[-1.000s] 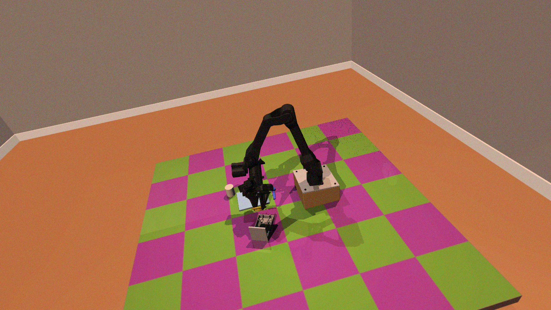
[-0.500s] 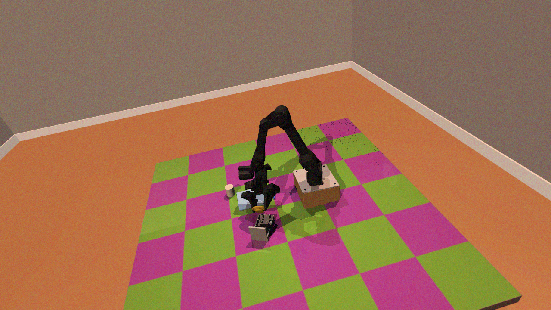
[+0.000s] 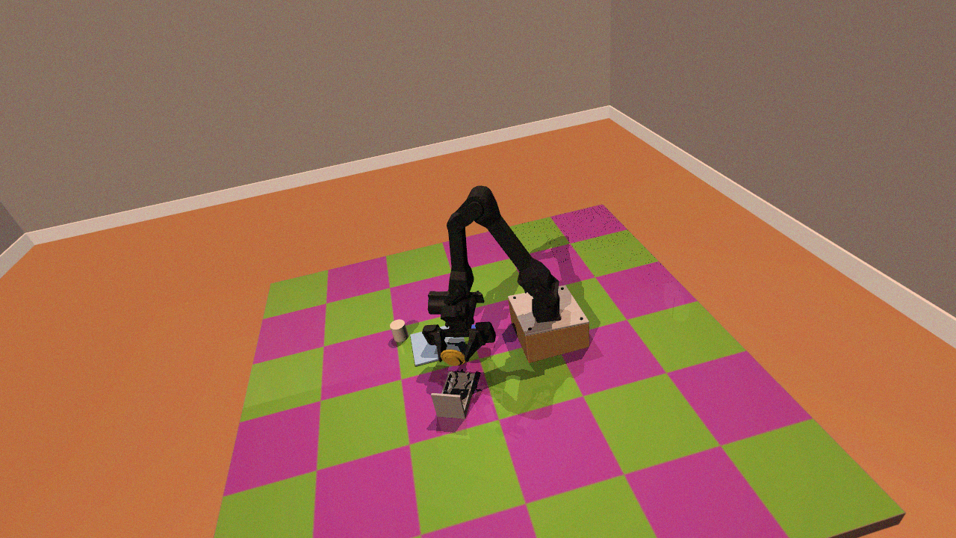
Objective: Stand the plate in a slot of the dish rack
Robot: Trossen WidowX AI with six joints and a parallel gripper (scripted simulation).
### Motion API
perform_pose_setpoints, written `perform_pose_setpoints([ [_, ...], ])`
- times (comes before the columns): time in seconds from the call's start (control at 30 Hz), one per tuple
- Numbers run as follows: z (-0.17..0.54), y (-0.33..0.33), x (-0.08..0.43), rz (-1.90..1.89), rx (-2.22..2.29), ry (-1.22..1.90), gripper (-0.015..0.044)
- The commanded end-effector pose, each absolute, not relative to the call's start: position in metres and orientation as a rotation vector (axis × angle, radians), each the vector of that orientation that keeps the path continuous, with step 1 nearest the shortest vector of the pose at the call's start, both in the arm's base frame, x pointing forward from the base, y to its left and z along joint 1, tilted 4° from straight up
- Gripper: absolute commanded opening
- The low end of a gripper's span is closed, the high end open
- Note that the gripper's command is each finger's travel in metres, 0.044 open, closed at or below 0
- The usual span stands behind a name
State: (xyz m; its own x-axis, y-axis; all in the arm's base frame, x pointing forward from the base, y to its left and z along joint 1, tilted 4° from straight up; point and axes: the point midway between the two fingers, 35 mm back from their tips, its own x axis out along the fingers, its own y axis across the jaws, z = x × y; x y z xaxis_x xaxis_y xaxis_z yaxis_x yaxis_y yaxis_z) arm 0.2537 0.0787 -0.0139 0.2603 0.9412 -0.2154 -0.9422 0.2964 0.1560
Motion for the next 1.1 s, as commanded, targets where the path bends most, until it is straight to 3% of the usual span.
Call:
perform_pose_setpoints([
  [0.0, -0.012, 0.077, 0.249, 1.267, -0.029, 0.192, 0.0000],
  [1.07, -0.037, 0.087, 0.249, 1.260, -0.052, 0.147, 0.0000],
])
